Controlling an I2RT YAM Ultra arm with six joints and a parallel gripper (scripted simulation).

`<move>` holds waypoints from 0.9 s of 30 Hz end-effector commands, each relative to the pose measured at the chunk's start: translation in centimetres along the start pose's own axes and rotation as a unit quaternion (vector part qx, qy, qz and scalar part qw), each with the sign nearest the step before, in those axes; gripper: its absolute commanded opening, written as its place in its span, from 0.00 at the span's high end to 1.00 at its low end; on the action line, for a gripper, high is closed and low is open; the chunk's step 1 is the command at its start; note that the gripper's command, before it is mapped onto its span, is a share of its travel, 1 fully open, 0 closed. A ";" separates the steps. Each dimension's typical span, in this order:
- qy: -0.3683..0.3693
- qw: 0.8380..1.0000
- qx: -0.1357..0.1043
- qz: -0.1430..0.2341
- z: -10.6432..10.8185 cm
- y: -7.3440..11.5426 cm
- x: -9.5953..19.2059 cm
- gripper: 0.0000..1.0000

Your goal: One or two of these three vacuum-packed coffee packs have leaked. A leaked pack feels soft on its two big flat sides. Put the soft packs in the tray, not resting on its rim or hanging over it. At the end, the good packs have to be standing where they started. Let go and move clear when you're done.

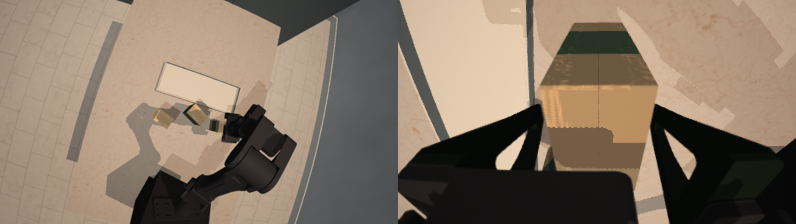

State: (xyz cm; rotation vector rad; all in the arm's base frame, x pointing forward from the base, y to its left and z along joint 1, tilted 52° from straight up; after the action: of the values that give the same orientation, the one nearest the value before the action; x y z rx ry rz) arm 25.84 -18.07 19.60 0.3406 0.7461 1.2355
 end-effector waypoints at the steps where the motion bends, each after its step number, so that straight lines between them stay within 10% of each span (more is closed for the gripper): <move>1: -0.002 1.000 0.008 -0.001 -0.7 -0.2 0.4 0.21; 7: -0.002 1.000 0.008 -0.001 -0.7 -0.2 0.4 0.21; 8: -0.002 1.000 0.008 -0.001 -0.7 -0.2 0.4 0.74; 27: -0.002 1.000 0.009 0.000 -0.7 -0.2 0.4 0.74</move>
State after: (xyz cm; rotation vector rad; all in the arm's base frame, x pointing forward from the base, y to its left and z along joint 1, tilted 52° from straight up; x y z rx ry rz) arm 25.84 -18.09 19.60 0.3409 0.7465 1.2338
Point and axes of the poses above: the point where the finger pads meet when closed, its own y axis back along the fingers, its own z axis across the jaws, x = y × z, the point moved 6 cm from there along y, back along the fingers, and after that the axes turned 2 degrees about y, right-handed, at the moved point
